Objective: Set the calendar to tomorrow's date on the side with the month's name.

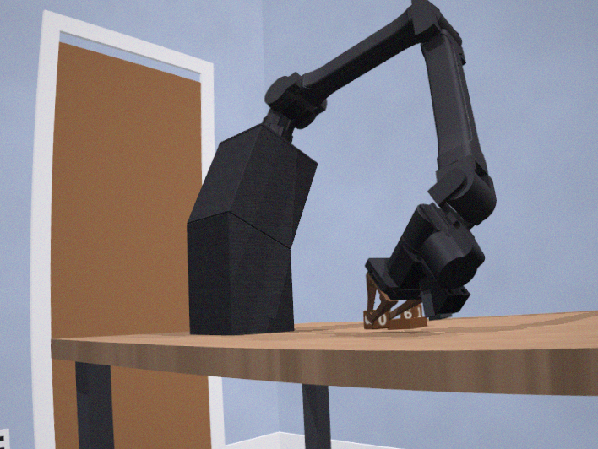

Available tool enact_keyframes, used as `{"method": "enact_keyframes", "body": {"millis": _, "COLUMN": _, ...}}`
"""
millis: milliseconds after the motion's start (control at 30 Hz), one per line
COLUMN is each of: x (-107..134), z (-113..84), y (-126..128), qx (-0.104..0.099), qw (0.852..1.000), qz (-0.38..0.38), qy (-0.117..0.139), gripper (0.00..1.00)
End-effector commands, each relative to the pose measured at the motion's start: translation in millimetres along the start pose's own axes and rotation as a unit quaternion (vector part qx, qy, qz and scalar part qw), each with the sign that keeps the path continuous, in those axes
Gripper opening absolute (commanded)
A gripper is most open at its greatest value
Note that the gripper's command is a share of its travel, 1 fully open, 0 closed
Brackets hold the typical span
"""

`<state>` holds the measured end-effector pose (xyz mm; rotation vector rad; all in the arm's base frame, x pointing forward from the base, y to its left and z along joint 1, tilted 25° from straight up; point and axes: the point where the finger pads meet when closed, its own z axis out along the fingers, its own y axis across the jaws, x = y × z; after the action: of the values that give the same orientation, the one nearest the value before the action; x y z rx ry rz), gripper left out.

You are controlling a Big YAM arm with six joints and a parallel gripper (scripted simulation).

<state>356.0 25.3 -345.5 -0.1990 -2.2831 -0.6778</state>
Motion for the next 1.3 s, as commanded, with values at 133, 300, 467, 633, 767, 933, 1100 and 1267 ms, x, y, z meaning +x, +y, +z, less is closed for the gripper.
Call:
{"method": "enact_keyframes", "body": {"millis": 133, "x": -11.7, "z": 0.8, "y": 4.4, "qx": 0.005, "qw": 1.000, "qz": -0.004, "qy": -0.011, "gripper": 0.26}}
{"method": "enact_keyframes", "body": {"millis": 300, "x": -14.1, "z": -1.7, "y": 5.8, "qx": 0.005, "qw": 1.000, "qz": -0.006, "qy": -0.014, "gripper": 0.26}}
{"method": "enact_keyframes", "body": {"millis": 467, "x": -13.0, "z": -0.9, "y": 5.2, "qx": 0.005, "qw": 1.000, "qz": -0.005, "qy": -0.013, "gripper": 0.26}}
{"method": "enact_keyframes", "body": {"millis": 633, "x": -13.0, "z": -0.6, "y": 5.2, "qx": 0.005, "qw": 1.000, "qz": -0.005, "qy": -0.013, "gripper": 0.26}}
{"method": "enact_keyframes", "body": {"millis": 767, "x": -13.0, "z": -0.6, "y": 5.2, "qx": 0.005, "qw": 1.000, "qz": -0.005, "qy": -0.013, "gripper": 0.26}}
{"method": "enact_keyframes", "body": {"millis": 933, "x": -13.0, "z": -0.6, "y": 5.2, "qx": 0.005, "qw": 1.000, "qz": -0.005, "qy": -0.013, "gripper": 0.26}}
{"method": "enact_keyframes", "body": {"millis": 1100, "x": -13.0, "z": -0.6, "y": 5.2, "qx": 0.005, "qw": 1.000, "qz": -0.005, "qy": -0.013, "gripper": 0.26}}
{"method": "enact_keyframes", "body": {"millis": 1267, "x": -13.0, "z": -0.6, "y": 5.2, "qx": 0.005, "qw": 1.000, "qz": -0.005, "qy": -0.013, "gripper": 0.26}}
